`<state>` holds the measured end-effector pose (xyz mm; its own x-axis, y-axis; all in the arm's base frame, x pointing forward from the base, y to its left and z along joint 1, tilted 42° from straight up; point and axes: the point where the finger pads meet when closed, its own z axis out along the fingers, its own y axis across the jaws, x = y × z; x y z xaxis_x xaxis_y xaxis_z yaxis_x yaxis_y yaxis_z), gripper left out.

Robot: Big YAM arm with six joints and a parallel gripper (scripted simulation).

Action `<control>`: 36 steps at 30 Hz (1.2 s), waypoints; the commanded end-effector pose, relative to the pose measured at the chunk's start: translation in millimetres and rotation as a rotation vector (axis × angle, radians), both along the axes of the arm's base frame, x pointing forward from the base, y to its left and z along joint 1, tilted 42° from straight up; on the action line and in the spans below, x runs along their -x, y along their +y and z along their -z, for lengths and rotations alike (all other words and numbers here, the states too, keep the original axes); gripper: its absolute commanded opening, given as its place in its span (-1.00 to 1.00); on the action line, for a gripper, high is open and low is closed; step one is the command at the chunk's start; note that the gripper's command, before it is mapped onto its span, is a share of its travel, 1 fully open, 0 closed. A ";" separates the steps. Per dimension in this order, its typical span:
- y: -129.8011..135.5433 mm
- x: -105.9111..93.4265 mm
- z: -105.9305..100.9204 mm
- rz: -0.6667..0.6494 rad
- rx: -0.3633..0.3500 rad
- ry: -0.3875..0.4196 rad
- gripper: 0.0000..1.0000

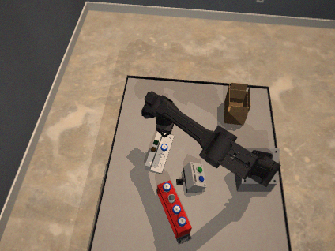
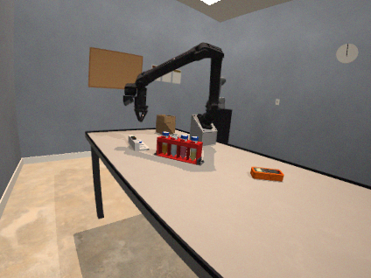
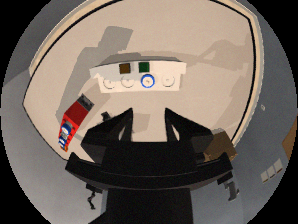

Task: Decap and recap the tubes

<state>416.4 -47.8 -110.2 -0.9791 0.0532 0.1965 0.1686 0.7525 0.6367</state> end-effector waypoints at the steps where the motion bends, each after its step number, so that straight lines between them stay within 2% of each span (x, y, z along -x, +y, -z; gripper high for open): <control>1: -23.7 -25.1 -20.9 -0.010 0.012 -0.058 -0.06; 3: -23.7 -25.1 -20.9 -0.010 0.012 -0.058 -0.06; 4: -4.8 -21.5 -9.5 -0.046 -0.001 -0.032 -0.06; 5: -4.1 -19.4 -8.9 -0.046 -0.002 -0.028 -0.06; 6: 1.7 -3.3 -4.6 -0.046 -0.014 0.004 -0.06; 7: 2.2 -2.1 -4.3 -0.046 -0.015 0.006 -0.06; 8: 2.2 -2.0 -4.3 -0.046 -0.015 0.006 -0.06; 9: -10.9 -15.6 -12.7 -0.019 0.002 -0.031 -0.06; 10: 7.0 -5.7 -23.4 0.034 0.004 0.046 -0.02; 14: 29.9 -3.5 -43.3 0.280 0.046 0.240 -0.02; 15: 29.2 -3.0 -42.7 0.282 0.053 0.243 -0.02; 16: 35.7 -1.7 -48.5 0.344 0.058 0.297 -0.02; 20: 35.2 -1.4 -48.1 0.344 0.062 0.297 -0.02; 22: 48.2 1.5 -59.7 0.470 0.074 0.407 -0.02; 23: 47.5 1.9 -59.2 0.469 0.079 0.407 -0.02; 24: 54.1 3.2 -65.1 0.532 0.084 0.462 -0.02; 25: 53.7 3.5 -64.7 0.531 0.088 0.461 -0.02; 26: 60.3 4.8 -70.7 0.594 0.092 0.516 -0.02; 27: 59.7 5.1 -70.2 0.594 0.097 0.516 -0.02; 28: 66.3 6.5 -76.1 0.656 0.102 0.571 -0.02; 29: 65.8 6.8 -75.7 0.656 0.106 0.571 -0.02; 30: 72.3 8.2 -81.6 0.718 0.111 0.626 -0.02; 31: 71.8 8.5 -81.2 0.718 0.116 0.625 -0.02; 32: 78.3 9.9 -87.1 0.780 0.121 0.681 -0.02; 33: 77.8 10.1 -86.7 0.780 0.125 0.680 -0.02; 34: 84.3 11.6 -92.5 0.842 0.131 0.736 -0.02; 36: 83.9 11.7 -92.2 0.843 0.134 0.735 -0.02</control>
